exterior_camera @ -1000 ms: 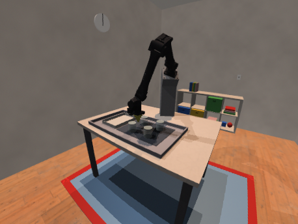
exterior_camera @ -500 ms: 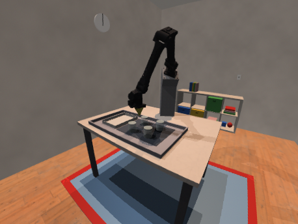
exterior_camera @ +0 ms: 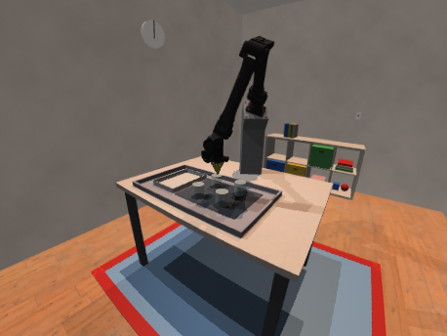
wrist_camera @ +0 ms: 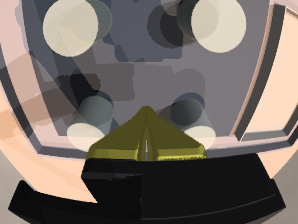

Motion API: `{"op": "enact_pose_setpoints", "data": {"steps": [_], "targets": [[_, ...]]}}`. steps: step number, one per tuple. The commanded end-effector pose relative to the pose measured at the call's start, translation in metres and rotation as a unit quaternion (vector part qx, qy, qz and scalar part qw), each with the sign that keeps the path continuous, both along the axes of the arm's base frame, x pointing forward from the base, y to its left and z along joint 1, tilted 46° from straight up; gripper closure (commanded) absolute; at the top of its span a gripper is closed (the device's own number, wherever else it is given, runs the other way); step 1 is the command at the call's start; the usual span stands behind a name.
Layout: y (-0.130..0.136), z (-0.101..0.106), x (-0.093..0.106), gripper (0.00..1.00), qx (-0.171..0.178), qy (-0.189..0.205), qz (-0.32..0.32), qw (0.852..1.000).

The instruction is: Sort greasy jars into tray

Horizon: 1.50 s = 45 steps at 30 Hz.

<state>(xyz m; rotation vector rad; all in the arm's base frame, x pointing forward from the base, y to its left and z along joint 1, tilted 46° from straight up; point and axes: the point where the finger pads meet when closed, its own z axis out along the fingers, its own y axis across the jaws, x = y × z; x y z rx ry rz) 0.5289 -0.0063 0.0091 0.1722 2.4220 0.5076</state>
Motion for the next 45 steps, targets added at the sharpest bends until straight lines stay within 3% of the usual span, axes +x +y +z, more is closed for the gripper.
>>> {"op": "enact_pose_setpoints", "data": {"steps": [1,7,9,24,45], "targets": [[0.026,0.029,0.003,1.00,0.012,-0.008,-0.009,1.000],[0.071,0.051,0.004,1.00,0.012,-0.008,-0.009,1.000],[0.071,0.051,0.004,1.00,0.012,-0.008,-0.009,1.000],[0.093,0.001,0.050,1.00,0.012,-0.008,-0.009,1.000],[0.095,-0.002,0.054,1.00,0.012,-0.008,-0.009,1.000]]}}
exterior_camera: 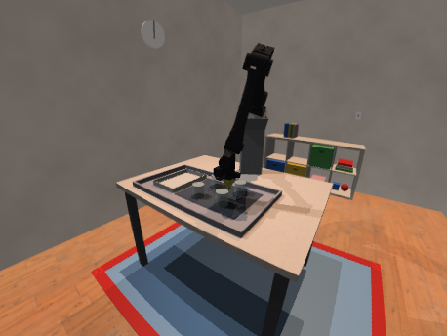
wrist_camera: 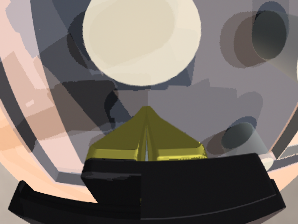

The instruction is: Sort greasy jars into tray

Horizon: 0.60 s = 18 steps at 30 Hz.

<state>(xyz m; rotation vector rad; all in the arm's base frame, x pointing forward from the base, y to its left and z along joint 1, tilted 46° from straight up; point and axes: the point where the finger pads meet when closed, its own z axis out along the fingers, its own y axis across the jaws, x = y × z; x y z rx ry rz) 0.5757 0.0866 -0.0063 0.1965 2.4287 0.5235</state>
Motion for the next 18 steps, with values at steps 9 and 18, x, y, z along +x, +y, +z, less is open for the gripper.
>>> {"op": "enact_pose_setpoints", "data": {"steps": [9,18], "targets": [[0.0015,0.0140,0.0078,1.00,0.003,-0.015,-0.003,1.000],[0.0013,0.0145,0.0085,1.00,0.003,-0.015,-0.003,1.000]]}}
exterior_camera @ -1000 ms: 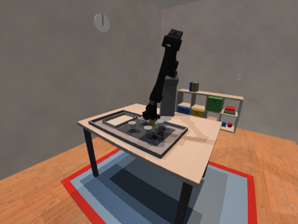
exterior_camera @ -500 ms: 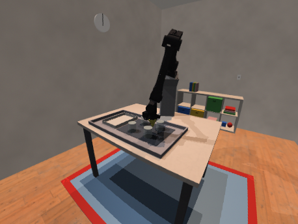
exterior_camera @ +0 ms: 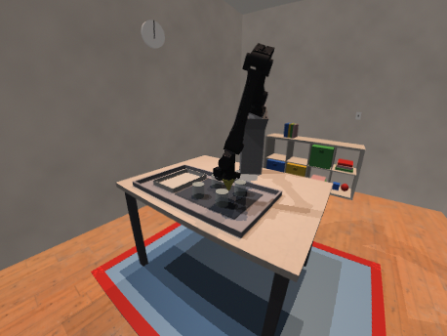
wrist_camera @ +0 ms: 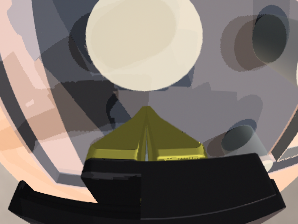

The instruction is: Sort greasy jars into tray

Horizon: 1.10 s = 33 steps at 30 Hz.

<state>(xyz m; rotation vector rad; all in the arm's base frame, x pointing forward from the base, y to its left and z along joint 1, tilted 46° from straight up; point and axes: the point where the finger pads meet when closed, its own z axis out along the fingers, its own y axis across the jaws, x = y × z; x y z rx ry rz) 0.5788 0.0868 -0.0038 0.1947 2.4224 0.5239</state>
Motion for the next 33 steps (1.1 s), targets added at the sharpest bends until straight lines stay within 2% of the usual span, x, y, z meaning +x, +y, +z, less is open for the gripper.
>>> {"op": "enact_pose_setpoints", "data": {"steps": [1,33], "targets": [[0.0010,0.0121,0.0055,1.00,0.003,-0.012,-0.003,1.000],[0.0000,0.0143,0.0084,1.00,0.003,-0.012,-0.003,1.000]]}}
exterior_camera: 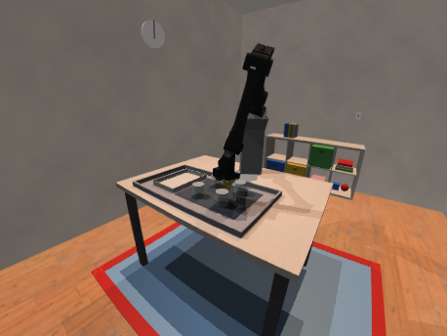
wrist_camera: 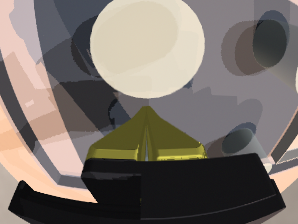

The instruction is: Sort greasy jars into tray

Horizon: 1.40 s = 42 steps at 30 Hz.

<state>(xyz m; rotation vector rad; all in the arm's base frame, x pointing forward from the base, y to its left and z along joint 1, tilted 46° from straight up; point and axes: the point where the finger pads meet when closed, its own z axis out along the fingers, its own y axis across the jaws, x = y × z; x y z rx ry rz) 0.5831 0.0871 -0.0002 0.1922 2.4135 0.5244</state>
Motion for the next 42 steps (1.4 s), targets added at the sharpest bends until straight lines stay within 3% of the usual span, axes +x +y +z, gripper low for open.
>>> {"op": "enact_pose_setpoints", "data": {"steps": [1,42], "targets": [[-0.0004,0.0108,0.0041,1.00,0.003,-0.007,-0.003,1.000],[-0.0017,0.0136,0.0079,1.00,0.003,-0.007,-0.003,1.000]]}}
